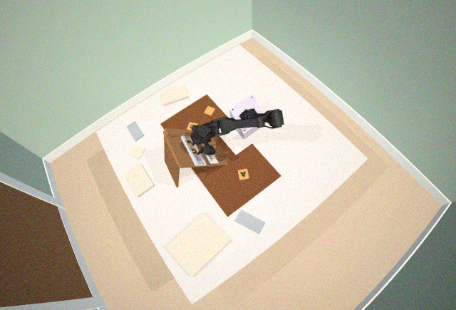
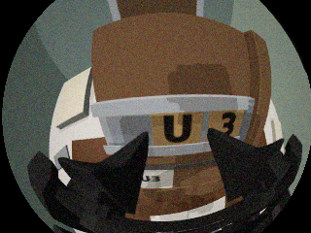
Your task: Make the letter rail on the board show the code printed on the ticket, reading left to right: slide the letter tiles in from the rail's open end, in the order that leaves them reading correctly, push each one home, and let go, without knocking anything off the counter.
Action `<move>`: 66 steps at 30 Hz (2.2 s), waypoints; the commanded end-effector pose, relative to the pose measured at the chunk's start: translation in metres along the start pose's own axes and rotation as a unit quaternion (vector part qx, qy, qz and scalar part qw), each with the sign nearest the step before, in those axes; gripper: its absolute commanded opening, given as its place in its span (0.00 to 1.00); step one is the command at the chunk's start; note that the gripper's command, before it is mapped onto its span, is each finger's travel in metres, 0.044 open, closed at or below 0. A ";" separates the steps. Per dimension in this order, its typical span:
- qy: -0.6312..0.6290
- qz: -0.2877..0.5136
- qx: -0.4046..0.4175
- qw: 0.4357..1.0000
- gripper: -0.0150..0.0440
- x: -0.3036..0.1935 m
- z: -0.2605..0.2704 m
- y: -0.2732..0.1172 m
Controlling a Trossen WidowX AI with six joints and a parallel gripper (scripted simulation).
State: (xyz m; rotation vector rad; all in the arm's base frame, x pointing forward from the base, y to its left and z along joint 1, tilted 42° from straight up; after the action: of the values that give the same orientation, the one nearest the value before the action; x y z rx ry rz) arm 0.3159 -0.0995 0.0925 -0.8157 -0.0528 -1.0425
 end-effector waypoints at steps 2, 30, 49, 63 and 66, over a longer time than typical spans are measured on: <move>-0.004 -0.002 0.003 1.000 0.75 0.000 0.000 -0.004; -0.004 -0.001 0.002 1.000 0.75 -0.002 -0.004 -0.015; -0.004 -0.001 0.002 1.000 0.75 -0.002 -0.005 -0.022; -0.004 -0.001 0.002 1.000 0.75 -0.002 -0.004 -0.026; -0.004 -0.001 0.002 1.000 0.75 -0.001 -0.003 -0.027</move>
State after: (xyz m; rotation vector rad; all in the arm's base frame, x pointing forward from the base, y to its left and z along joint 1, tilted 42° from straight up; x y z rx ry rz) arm 0.2938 -0.1072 0.1019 -0.8168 -0.0522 -1.0428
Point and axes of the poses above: the point midway between the two fingers, 35 mm back from their tips, its own y axis out along the fingers, its own z axis across the jaws, x = y × z, the point moved 2 cm from there along -y, back along the fingers, and after that the axes turned 6 degrees about y, right-handed, at the moved point
